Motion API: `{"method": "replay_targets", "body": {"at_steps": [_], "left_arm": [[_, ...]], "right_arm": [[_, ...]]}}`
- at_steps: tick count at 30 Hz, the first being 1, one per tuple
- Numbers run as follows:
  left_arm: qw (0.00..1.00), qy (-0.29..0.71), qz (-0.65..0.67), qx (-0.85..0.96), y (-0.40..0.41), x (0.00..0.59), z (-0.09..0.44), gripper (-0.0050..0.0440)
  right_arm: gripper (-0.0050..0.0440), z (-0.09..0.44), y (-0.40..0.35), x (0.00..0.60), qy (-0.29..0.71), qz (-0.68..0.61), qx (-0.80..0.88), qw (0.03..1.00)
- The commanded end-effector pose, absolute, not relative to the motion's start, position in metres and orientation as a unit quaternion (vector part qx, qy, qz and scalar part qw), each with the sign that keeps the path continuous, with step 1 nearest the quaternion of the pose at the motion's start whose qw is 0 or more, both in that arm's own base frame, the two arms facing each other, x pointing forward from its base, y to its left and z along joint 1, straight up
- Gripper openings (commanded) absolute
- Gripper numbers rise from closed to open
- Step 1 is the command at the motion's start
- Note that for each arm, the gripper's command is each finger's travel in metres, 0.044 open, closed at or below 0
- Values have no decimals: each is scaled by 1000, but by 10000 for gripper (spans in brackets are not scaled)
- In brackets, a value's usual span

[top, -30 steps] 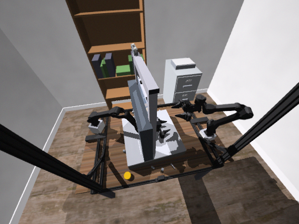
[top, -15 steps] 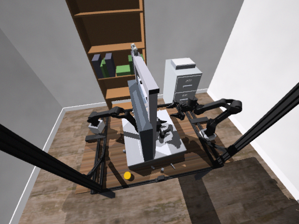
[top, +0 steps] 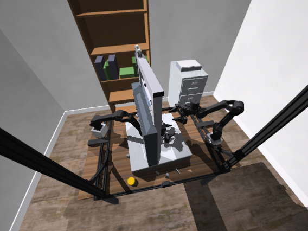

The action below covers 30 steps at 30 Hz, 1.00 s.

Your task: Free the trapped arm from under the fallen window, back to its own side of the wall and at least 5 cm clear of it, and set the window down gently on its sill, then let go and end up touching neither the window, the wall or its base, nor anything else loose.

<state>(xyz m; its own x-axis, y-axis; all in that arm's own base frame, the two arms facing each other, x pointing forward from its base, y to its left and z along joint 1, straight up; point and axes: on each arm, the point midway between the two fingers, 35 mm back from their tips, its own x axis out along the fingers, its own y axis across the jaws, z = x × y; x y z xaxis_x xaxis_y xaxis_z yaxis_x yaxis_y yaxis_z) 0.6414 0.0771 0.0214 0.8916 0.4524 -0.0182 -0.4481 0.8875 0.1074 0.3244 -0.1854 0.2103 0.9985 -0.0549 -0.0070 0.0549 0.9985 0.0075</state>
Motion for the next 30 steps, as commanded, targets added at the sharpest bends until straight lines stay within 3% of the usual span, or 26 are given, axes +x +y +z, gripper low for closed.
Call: {"method": "replay_targets", "body": {"at_steps": [1,5,11,14,30], "left_arm": [[971,23,231,55,77,642,22,400],[971,23,231,55,77,642,22,400],[971,23,231,55,77,642,22,400],[971,23,231,55,77,642,22,400],[971,23,231,55,77,642,22,400]], "right_arm": [[400,224,-189,371,0,-27,0,1000],[400,230,-186,401,0,-27,0,1000],[400,233,-186,402,0,-27,0,1000],[400,265,-186,399,0,-27,0,1000],[400,265,-187,410,0,-27,0,1000]]}}
